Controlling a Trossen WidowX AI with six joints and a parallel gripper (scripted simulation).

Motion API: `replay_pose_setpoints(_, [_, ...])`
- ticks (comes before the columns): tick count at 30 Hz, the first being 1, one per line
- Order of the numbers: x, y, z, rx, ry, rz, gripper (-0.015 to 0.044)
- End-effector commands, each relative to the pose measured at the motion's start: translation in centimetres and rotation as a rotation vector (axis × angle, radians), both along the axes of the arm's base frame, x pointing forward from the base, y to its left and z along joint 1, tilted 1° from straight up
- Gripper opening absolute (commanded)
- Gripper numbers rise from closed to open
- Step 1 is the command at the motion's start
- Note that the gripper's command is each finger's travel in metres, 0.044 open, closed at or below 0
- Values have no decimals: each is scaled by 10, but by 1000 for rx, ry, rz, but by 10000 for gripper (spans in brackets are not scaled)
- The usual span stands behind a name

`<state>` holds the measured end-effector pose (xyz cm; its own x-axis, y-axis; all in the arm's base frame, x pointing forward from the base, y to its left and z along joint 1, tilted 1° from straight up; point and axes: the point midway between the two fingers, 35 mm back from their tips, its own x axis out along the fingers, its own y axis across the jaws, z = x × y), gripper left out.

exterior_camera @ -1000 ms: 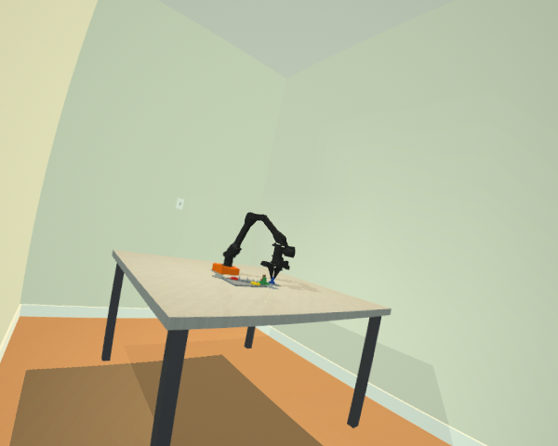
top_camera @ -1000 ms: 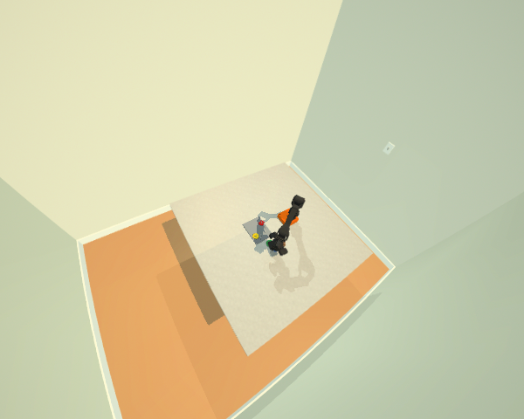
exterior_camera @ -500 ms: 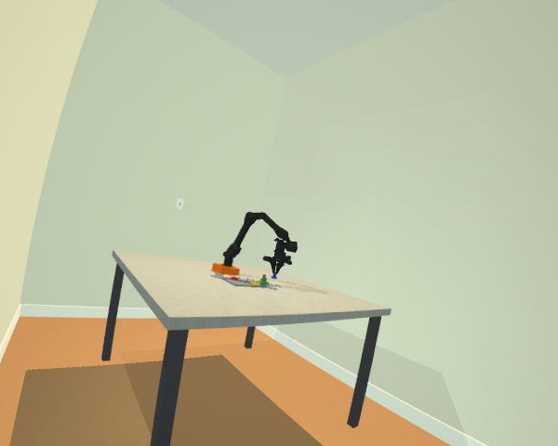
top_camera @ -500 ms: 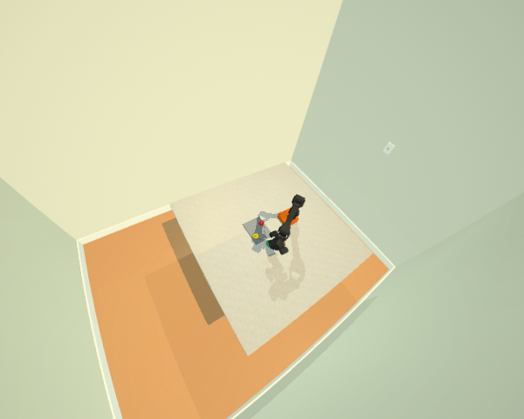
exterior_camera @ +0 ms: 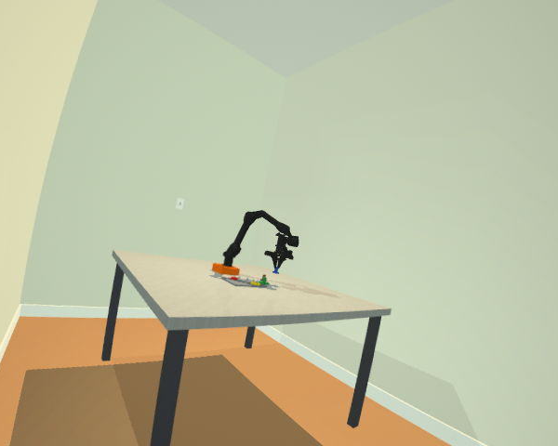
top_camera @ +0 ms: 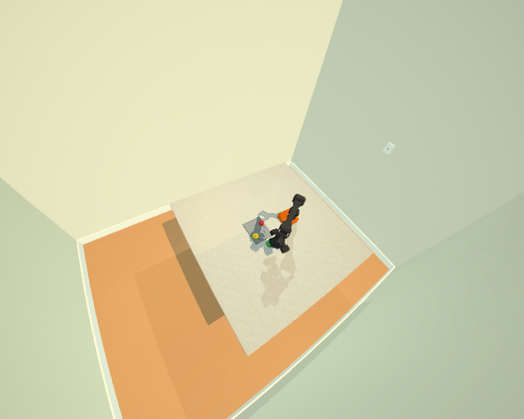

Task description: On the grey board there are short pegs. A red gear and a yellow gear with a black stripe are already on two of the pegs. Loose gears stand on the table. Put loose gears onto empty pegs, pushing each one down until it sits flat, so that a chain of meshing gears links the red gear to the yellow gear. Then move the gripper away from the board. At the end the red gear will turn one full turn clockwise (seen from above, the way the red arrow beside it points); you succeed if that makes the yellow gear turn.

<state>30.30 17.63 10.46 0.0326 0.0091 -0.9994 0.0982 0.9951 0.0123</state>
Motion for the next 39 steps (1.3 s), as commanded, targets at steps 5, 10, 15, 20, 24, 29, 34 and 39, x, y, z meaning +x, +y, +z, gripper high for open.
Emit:
replay_pose_setpoints(5, [1,1,20,9,-10,1,0])
replay_pose_setpoints(10, [0,1,31,9,-10,-1,0])
replay_pose_setpoints(15, [-1,0,42,8,-10,-2,0])
replay_pose_setpoints(20, [-3,-1,53,8,-9,-3,0])
replay_pose_setpoints(24, [-5,-2,62,8,-9,-4,0])
replay_pose_setpoints(29, [-7,-3,71,7,-8,-6,0])
replay_pose_setpoints(34, [-5,-10,69,7,-8,-6,0])
replay_pose_setpoints(39, [-2,-22,65,6,-8,-6,0])
